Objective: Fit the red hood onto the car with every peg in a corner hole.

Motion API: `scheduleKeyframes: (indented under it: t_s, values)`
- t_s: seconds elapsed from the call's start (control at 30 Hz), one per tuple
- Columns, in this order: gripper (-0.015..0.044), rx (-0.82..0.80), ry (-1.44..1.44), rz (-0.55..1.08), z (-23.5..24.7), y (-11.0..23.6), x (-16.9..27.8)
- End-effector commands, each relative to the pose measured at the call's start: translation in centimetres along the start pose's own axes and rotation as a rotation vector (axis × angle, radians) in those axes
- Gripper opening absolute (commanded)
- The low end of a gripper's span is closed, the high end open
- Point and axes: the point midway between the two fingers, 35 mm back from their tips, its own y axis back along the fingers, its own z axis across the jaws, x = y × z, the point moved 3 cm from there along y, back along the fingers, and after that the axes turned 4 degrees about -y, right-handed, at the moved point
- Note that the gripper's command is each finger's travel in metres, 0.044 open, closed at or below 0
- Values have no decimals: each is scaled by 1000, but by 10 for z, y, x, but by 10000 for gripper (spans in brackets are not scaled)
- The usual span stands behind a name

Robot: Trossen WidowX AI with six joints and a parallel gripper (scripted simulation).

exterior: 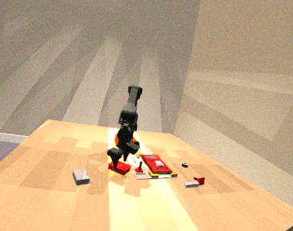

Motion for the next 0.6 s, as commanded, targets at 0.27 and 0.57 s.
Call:
scheduleKeyframes:
  t_s: [0.27, 0.57]
  values:
    - [440, -1, 4, 7, 0, -7, 1]
    - [440, -1, 4, 7, 0, -11, 1]
